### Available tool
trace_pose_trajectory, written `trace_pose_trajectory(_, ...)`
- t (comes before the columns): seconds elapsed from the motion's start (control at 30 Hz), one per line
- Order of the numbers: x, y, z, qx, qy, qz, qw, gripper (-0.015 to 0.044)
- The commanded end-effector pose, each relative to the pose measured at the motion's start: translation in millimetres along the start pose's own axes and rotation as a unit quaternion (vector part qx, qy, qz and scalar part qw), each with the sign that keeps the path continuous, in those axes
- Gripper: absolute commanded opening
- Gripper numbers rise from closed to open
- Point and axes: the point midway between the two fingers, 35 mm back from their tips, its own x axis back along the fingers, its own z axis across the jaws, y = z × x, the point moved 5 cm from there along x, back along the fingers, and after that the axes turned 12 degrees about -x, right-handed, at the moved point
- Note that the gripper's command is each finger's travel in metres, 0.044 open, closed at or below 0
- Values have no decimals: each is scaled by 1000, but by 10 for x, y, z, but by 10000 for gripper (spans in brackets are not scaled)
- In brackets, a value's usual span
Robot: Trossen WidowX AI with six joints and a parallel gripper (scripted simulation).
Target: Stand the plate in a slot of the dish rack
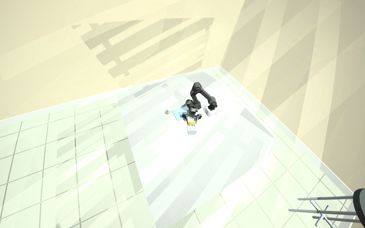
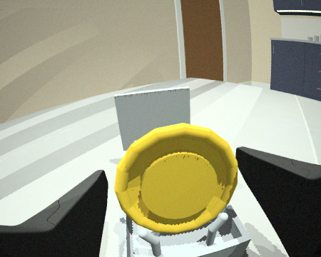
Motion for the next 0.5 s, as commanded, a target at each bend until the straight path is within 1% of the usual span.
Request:
trace_pose_trajectory(0.0,0,-1,0,0,0,0,1000,400)
trace_pose_trajectory(0.1,3,70,-9,1,1,-2,1000,400)
trace_pose_trajectory(0.4,57,976,47,20,20,-20,999,400)
trace_pose_trajectory(0.47,62,1107,42,23,23,-21,999,400)
